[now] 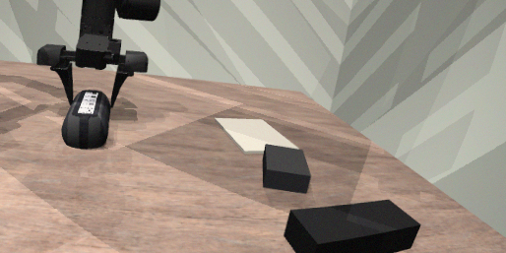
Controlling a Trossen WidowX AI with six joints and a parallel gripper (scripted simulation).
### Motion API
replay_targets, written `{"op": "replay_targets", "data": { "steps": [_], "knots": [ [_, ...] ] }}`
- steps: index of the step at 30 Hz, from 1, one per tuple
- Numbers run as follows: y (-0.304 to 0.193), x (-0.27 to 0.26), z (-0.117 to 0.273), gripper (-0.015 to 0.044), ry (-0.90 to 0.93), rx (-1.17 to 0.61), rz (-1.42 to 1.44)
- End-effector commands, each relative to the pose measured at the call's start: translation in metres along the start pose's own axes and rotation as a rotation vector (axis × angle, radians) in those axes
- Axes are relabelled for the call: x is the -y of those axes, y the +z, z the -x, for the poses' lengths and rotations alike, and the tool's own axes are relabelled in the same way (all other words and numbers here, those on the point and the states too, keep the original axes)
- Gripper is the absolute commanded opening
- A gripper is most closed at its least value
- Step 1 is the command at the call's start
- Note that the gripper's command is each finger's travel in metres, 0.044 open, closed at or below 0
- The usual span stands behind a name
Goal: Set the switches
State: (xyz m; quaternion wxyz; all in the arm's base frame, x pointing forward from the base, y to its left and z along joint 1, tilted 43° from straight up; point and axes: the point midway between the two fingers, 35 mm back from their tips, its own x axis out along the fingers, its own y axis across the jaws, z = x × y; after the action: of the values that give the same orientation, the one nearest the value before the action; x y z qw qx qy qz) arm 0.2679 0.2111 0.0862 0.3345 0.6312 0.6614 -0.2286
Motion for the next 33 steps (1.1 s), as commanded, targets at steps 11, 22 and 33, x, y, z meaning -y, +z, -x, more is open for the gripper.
{"op": "replay_targets", "data": {
  "steps": [11,22,33],
  "knots": [
    [0.004,-0.001,0.010,0.0335,0.002,0.002,-0.001],
    [0.006,-0.001,0.018,0.0335,0.002,0.003,-0.001],
    [0.010,-0.001,0.026,0.0335,0.002,0.003,-0.001]
  ]
}}
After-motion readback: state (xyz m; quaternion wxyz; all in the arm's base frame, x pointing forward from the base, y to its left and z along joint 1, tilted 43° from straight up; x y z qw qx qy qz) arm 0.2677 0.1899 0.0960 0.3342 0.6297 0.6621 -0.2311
